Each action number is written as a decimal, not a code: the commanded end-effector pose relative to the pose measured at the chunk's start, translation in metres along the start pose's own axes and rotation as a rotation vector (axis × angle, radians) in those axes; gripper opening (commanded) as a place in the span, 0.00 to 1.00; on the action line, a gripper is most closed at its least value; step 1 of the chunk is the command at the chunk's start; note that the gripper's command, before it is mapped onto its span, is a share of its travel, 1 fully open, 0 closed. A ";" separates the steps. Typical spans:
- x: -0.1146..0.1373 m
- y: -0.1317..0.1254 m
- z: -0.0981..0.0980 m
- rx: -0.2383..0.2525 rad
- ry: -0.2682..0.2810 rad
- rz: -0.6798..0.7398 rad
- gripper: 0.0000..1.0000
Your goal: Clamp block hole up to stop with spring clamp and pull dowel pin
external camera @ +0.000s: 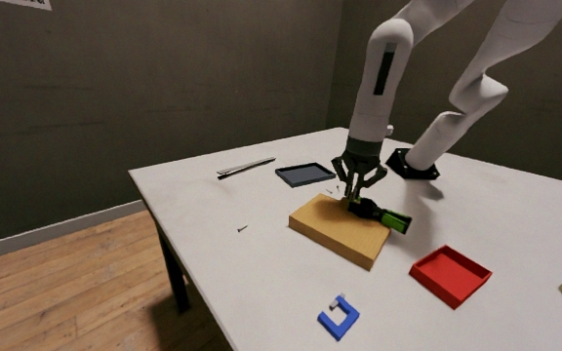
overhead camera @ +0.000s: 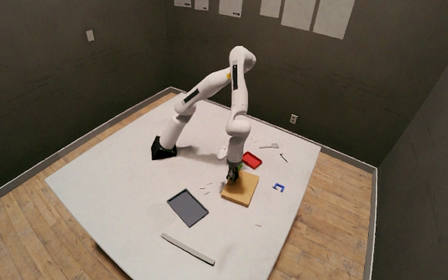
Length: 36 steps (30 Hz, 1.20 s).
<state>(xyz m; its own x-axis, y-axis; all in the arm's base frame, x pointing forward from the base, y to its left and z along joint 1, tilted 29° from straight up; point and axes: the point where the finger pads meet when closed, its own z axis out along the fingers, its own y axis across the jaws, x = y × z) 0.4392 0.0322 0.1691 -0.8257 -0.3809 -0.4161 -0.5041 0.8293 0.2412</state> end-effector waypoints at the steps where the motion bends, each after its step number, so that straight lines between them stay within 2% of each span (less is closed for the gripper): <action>1: -0.002 0.001 -0.002 -0.001 -0.005 0.024 0.10; 36: -0.001 0.001 -0.002 -0.003 -0.004 0.203 0.10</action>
<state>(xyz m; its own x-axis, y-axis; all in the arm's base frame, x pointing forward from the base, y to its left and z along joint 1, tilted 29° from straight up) 0.4394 0.0318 0.1691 -0.9033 -0.2242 -0.3657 -0.3458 0.8851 0.3115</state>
